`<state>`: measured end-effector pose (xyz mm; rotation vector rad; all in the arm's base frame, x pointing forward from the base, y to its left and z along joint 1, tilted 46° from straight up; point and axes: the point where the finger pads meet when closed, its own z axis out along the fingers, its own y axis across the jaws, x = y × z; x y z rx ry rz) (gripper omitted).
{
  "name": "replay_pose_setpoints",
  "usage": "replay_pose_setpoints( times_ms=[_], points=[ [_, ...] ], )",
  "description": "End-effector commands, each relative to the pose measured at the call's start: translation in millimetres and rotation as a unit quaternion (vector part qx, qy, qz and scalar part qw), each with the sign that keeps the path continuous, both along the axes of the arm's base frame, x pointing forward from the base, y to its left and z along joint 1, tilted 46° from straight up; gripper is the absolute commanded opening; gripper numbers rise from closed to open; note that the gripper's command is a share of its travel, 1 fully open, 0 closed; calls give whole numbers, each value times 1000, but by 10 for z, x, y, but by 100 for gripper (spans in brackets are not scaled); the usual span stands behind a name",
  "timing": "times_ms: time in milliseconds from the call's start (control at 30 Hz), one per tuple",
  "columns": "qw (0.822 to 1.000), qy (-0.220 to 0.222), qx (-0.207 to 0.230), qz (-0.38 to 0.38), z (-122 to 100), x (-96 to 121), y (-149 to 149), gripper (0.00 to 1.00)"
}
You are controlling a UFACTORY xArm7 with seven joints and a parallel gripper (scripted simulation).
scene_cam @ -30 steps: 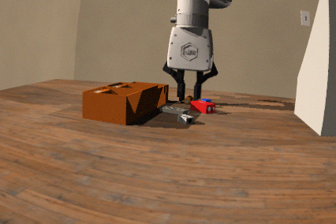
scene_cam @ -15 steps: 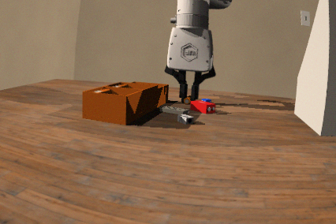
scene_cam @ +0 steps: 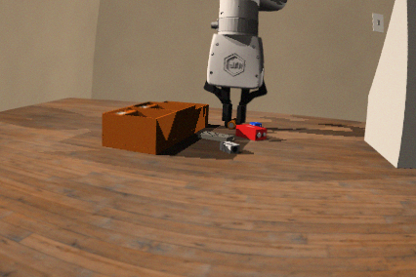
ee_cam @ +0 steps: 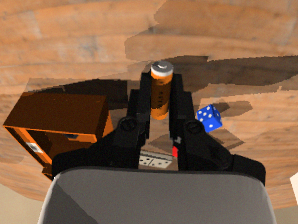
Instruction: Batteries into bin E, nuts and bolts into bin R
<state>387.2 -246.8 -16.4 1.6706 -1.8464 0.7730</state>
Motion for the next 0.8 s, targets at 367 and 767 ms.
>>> replay_pose_setpoints(
  times_ms=[367, 767],
  points=[
    [1000, -1, 1, 1, 3, 15, 13, 0],
    [1000, -1, 0, 1, 212, 16, 227, 0]
  ],
)
